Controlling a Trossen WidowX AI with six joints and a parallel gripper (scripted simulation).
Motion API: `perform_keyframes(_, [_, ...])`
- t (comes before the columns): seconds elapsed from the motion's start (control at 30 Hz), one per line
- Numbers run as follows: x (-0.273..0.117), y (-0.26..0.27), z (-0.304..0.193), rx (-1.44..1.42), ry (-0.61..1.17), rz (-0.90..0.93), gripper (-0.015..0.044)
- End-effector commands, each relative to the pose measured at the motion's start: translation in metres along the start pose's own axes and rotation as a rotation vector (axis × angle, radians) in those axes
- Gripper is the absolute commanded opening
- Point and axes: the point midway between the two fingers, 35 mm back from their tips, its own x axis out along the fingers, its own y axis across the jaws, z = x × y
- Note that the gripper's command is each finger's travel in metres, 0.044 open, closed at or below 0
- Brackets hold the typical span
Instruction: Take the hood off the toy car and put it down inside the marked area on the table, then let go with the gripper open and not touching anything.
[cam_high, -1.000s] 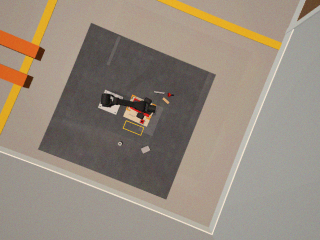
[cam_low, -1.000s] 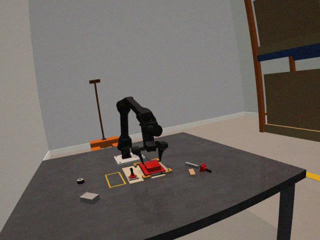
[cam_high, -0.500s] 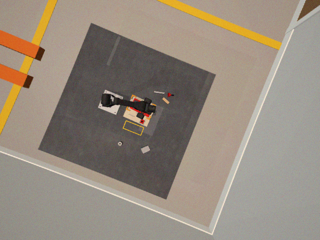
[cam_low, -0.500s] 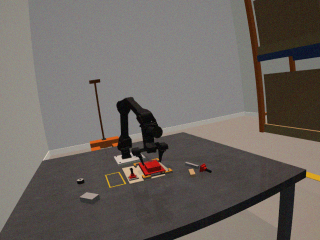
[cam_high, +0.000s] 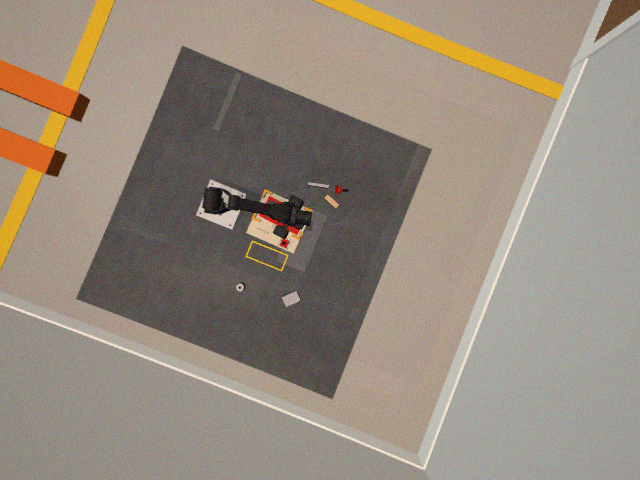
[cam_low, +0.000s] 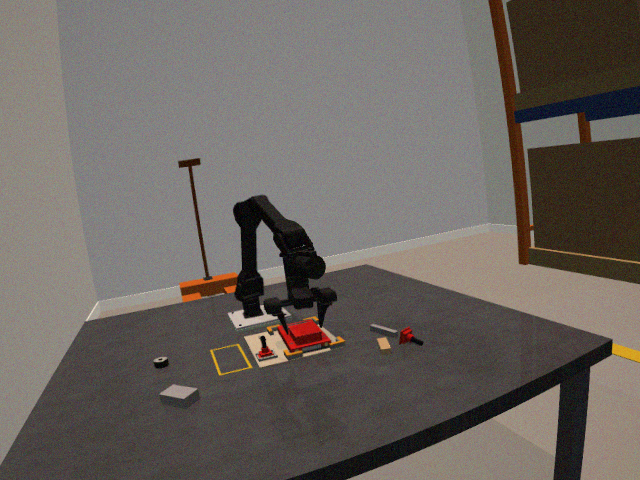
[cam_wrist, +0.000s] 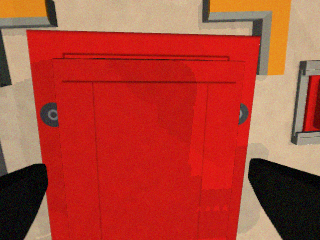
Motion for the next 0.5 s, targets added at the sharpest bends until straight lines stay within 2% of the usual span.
perform_keyframes(0.0, [0.0023,0.0004,-0.0003,0.004,0.001,0.003,0.0440])
perform_keyframes(0.47, [0.0093,0.0004,-0.0006,0.004,0.001,0.003,0.0440])
